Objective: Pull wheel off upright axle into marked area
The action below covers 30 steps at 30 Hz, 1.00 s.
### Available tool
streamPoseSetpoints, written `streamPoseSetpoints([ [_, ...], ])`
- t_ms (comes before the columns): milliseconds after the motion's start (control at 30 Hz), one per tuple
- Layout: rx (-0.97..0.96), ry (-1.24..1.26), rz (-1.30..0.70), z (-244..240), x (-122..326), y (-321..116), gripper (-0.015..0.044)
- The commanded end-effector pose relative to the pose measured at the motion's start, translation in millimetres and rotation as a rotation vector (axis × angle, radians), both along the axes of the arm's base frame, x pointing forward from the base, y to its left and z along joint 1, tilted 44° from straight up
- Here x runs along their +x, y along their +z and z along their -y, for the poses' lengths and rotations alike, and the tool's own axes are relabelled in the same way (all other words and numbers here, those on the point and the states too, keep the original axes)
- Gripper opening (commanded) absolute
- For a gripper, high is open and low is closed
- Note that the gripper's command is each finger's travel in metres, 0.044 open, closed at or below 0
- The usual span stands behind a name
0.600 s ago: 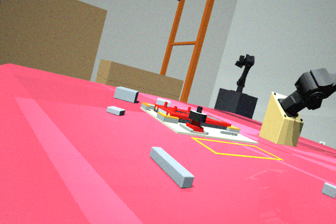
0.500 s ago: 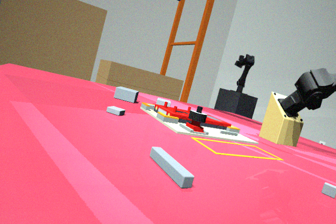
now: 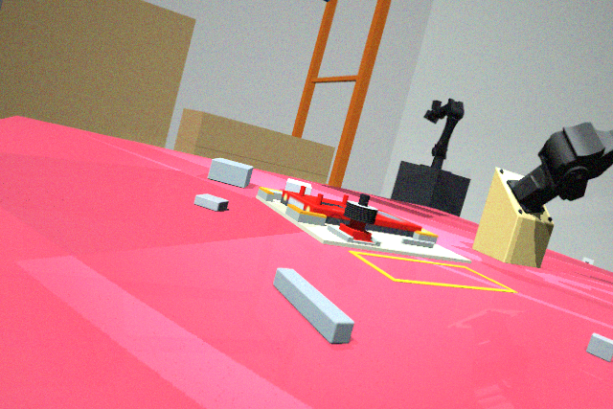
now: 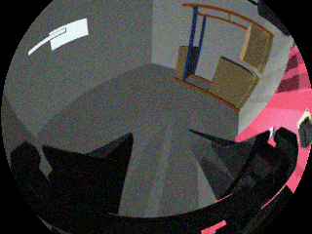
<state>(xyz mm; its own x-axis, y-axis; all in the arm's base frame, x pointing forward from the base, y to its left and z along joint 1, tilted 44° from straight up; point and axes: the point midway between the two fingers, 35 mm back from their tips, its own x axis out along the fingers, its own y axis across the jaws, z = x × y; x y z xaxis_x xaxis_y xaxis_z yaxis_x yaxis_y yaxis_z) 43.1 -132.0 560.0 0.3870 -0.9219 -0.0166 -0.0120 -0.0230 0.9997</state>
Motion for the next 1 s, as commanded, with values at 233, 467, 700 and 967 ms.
streamPoseSetpoints([
  [233,0.138,0.269,-0.339,27,132,-67,0.0300],
  [467,0.284,0.481,-0.544,34,209,-138,0.0300],
  [700,0.472,0.704,-0.715,28,267,-223,0.0300],
  [967,0.766,0.978,-0.856,3,307,-332,0.0300],
])
